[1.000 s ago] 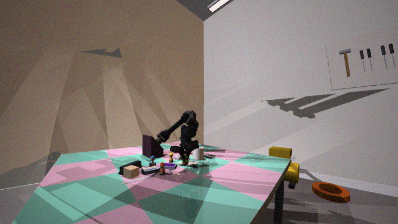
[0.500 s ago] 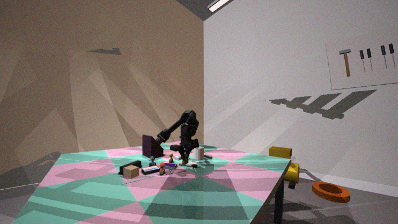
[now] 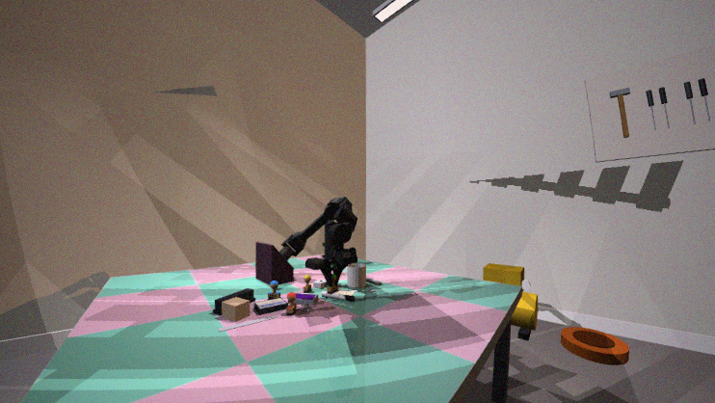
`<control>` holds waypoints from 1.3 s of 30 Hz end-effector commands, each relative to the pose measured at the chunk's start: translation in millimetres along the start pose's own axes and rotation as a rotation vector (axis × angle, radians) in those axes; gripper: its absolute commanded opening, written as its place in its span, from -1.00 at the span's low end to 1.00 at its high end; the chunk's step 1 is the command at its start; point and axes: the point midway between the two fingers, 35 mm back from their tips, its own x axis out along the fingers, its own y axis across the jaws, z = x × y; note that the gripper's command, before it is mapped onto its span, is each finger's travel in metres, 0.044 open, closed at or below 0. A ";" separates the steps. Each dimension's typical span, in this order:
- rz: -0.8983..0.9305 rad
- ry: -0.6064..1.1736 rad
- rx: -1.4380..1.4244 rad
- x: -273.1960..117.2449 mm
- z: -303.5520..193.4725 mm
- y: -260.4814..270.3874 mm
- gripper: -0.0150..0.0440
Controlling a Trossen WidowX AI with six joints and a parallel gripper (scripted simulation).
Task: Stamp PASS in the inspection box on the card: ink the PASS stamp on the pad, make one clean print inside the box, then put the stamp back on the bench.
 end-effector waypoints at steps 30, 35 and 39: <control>-0.004 0.001 -0.005 -16.9 -0.3 0.0 -0.49; -0.004 0.001 -0.005 -19.3 -0.5 0.0 -0.49; -0.004 0.001 -0.005 -21.3 -0.7 0.1 -0.49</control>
